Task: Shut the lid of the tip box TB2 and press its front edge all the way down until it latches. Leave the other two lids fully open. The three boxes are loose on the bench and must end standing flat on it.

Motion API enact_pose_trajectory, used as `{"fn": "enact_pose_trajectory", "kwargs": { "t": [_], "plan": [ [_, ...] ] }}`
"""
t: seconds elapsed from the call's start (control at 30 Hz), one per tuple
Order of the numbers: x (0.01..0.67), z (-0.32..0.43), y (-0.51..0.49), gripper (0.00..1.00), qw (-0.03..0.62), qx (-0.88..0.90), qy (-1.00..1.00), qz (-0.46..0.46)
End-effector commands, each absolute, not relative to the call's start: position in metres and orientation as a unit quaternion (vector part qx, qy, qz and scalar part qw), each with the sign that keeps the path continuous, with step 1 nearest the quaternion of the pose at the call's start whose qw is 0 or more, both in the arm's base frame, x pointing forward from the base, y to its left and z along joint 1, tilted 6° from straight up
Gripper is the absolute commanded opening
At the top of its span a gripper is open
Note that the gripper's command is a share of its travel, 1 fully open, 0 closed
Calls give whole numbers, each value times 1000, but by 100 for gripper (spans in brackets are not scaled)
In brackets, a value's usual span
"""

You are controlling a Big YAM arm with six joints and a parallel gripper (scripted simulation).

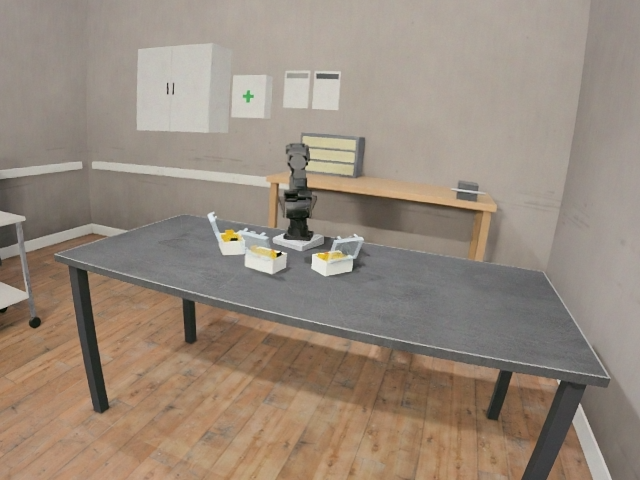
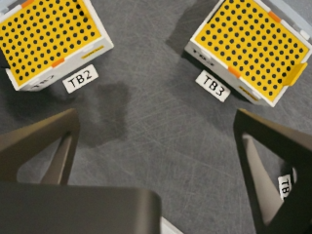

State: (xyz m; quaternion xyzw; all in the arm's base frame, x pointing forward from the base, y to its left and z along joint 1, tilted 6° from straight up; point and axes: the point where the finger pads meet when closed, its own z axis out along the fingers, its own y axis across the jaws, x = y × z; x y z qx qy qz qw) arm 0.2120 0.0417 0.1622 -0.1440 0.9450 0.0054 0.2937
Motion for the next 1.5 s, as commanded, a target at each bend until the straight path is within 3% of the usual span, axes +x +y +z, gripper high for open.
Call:
{"fn": "enact_pose_trajectory", "kwargs": {
  "t": [0.0, 0.5, 0.87, 1.47],
  "plan": [
    [228, 206, 55, 100, 334, -168, 927, 14],
    [213, 201, 119, 100, 313, -370, 872, 59],
    [214, 195, 110, 100, 272, -523, 804, 83],
    [216, 196, 111, 100, 276, -528, 799, 82]
  ]
}}
